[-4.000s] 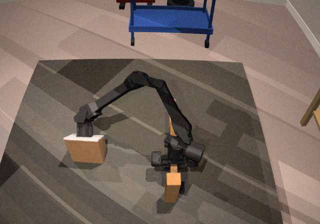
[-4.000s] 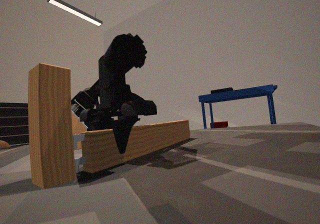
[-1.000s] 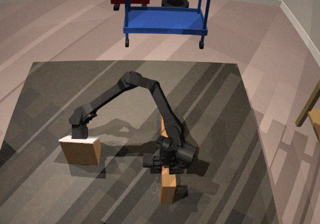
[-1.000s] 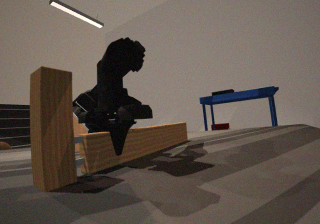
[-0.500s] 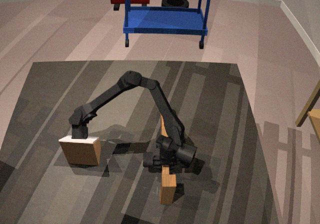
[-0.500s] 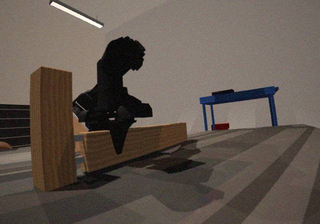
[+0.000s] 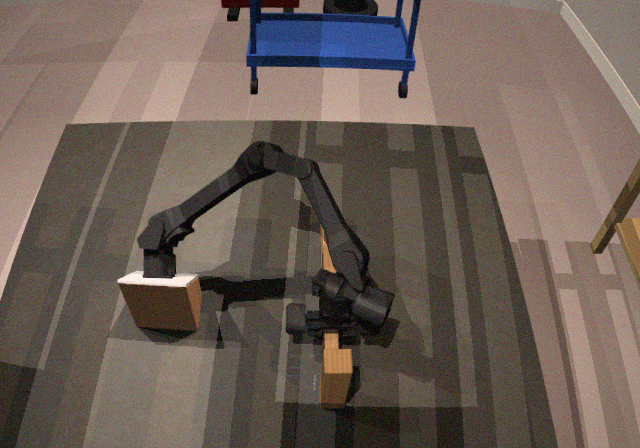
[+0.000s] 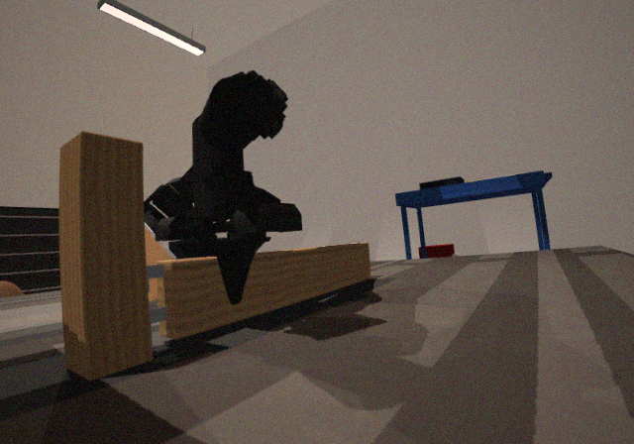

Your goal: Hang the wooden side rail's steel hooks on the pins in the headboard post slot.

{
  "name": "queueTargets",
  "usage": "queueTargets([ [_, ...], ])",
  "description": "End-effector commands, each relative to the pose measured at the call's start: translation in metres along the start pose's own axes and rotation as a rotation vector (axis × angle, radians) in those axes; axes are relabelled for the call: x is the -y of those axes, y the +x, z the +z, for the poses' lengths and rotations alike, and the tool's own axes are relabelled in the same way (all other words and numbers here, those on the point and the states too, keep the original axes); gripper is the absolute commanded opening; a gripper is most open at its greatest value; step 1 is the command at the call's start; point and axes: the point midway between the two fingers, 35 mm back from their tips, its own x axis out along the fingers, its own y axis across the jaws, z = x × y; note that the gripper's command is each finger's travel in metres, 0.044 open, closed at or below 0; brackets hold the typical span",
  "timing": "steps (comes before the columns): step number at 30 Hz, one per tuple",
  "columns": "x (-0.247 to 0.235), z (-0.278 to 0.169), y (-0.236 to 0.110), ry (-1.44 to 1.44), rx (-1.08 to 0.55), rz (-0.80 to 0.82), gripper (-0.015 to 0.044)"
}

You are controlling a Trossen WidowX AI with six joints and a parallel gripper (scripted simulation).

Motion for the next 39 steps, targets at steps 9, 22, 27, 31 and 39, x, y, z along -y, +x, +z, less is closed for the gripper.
queueTargets([
  [9,0.0020,-0.0024,-0.0093,-0.002,-0.002,-0.019,0.0000],
  [22,0.0020,-0.0024,-0.0115,-0.002,-0.002,-0.019,0.0000],
  [27,0.0020,-0.0024,-0.0124,-0.002,-0.002,-0.019,0.0000],
  [31,0.0020,-0.0024,-0.0130,-0.002,-0.002,-0.019,0.0000],
  [39,0.0019,-0.0025,-0.0144,-0.002,-0.002,-0.019,0.0000],
])
